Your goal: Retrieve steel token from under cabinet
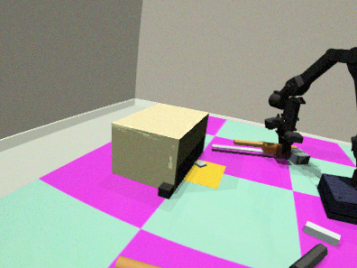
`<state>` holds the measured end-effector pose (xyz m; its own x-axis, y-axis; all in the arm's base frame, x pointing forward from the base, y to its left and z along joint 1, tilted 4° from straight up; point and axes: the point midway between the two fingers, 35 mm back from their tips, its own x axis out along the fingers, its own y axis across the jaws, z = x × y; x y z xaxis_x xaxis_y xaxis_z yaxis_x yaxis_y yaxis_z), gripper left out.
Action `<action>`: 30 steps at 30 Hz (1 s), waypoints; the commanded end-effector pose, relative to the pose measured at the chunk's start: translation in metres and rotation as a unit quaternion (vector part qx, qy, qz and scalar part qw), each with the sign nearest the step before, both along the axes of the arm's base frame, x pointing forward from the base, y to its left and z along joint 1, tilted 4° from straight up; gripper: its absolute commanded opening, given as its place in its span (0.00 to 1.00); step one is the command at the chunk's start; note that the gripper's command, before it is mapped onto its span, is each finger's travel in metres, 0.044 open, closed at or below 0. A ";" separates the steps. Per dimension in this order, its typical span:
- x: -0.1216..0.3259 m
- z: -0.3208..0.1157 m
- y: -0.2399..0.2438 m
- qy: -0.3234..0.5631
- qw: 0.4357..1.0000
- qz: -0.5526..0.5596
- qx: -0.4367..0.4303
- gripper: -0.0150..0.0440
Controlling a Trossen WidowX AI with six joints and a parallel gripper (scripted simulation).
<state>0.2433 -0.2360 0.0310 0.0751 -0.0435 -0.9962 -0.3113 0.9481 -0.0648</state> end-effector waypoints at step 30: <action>0.006 0.002 0.001 0.000 0.994 0.113 -0.010 0.25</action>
